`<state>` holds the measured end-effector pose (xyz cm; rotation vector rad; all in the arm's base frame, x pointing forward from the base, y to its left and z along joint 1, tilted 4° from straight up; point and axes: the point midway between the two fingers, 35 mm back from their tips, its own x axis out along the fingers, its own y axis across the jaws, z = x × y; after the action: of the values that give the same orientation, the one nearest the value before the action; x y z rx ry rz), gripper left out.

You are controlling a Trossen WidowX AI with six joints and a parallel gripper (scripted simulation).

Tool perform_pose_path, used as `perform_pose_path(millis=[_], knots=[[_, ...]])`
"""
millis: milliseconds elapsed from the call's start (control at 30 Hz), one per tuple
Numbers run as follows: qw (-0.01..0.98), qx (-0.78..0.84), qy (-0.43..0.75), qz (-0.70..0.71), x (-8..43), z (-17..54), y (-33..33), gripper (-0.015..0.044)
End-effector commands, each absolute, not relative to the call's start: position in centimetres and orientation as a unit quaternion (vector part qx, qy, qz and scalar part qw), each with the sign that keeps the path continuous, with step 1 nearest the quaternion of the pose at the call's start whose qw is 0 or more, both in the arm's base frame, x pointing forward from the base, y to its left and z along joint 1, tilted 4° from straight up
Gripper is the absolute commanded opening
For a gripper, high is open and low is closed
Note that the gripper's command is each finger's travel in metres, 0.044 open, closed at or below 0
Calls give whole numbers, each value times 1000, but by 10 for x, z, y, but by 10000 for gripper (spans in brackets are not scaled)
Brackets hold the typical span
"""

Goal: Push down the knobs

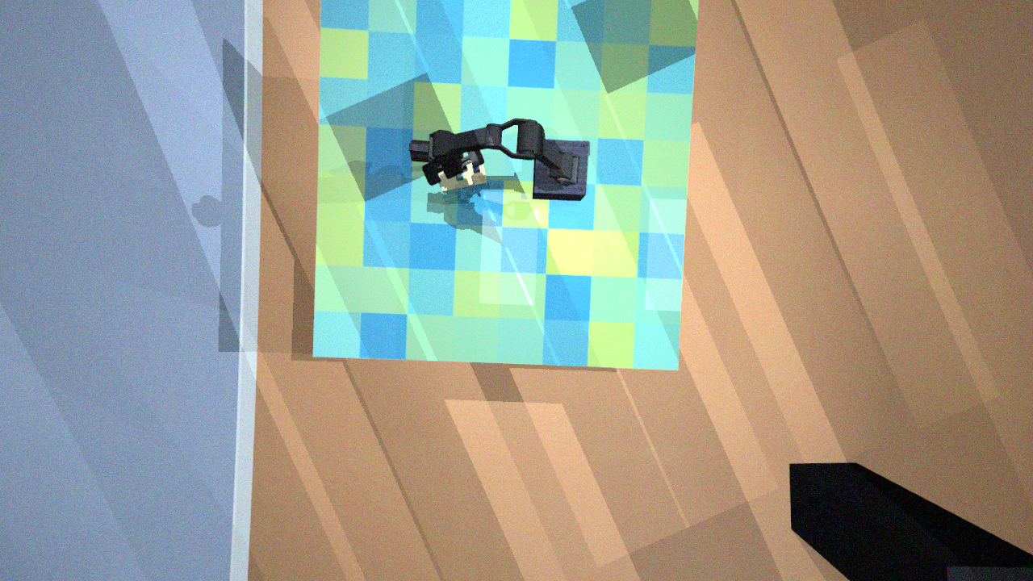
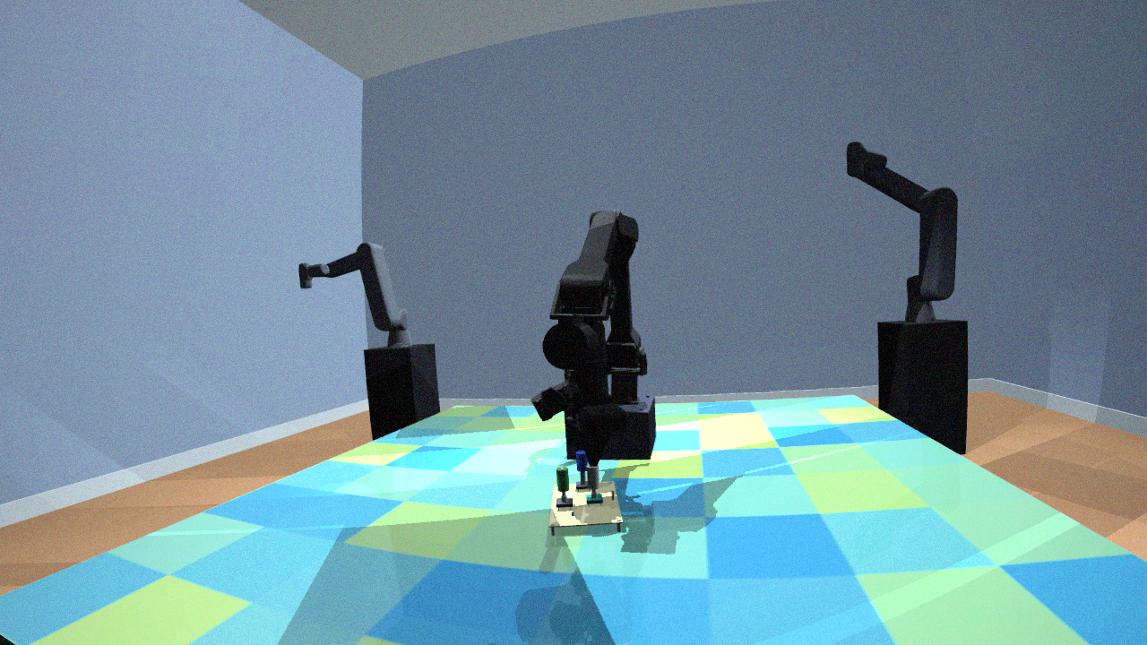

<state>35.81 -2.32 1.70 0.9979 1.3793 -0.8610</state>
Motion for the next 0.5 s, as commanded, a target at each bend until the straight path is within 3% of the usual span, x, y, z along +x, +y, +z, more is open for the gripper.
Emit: perform_pose_path(millis=[0, 467], knots=[[578, 426, 588, -371, 358, 17, -24, 0], [578, 426, 588, -371, 358, 15, -24, 0]])
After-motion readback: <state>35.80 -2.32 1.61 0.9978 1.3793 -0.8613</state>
